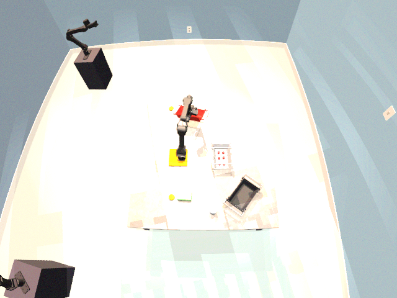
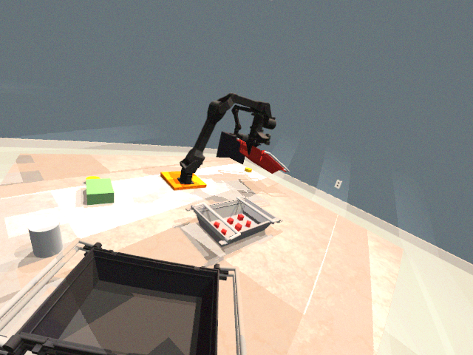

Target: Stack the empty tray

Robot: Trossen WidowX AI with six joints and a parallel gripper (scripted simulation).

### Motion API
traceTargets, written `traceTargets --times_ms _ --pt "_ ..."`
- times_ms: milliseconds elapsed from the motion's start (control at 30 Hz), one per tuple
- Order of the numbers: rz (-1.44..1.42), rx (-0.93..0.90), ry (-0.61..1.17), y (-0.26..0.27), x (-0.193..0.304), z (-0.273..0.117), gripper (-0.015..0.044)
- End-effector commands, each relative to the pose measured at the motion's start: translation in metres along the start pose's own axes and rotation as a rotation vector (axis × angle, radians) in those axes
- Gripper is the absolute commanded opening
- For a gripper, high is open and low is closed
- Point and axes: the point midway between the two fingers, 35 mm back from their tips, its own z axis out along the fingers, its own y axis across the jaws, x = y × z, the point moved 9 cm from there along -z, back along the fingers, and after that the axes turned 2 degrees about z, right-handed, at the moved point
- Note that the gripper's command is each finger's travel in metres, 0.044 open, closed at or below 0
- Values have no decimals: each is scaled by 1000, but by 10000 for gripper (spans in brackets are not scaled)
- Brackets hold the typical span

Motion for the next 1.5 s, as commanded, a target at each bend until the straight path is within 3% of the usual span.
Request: traceTargets --times_ms 0,1467 --pt "-3 -16 -1 1 0 -4 0" --pt "476 -13 -8 -29 -161 -4 0"
